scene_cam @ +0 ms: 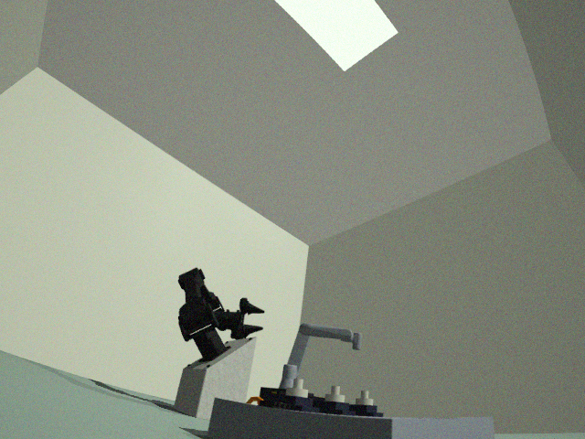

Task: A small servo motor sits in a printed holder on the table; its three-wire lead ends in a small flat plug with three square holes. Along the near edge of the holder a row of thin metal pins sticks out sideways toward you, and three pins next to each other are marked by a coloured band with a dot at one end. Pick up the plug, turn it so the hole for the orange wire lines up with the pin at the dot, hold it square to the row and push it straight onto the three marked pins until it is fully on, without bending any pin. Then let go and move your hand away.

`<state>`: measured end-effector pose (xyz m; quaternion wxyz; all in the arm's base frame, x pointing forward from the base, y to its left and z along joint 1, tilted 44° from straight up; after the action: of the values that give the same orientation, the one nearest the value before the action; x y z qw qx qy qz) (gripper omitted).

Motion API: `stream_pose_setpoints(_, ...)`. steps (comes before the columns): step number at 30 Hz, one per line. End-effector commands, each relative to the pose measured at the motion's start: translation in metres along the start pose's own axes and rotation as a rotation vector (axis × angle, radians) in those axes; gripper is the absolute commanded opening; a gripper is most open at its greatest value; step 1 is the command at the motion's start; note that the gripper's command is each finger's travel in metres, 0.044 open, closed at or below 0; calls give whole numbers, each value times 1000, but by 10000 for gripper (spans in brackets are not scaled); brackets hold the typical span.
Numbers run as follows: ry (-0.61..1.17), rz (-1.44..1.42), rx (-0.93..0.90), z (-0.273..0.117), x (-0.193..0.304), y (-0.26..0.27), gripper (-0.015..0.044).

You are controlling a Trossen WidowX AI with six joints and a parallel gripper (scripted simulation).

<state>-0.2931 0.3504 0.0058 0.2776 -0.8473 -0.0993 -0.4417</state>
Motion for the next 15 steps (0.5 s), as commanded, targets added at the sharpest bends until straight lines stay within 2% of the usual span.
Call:
stream_pose_setpoints(1,0,2,-1,0,0,0,374)
stream_pose_setpoints(11,-13,73,-53,17,17,-7,115)
stream_pose_setpoints(15,-22,132,-92,31,32,-12,115)
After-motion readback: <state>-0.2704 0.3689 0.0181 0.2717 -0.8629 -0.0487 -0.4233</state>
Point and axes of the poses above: the point midway between the two fingers, 35 mm back from their tips, its own z axis out along the fingers, its own y axis across the jaws, x = y × z, the point moved 5 cm from there along -z, back along the fingers, and after that the axes turned 14 degrees about -z, right-handed, at the moved point
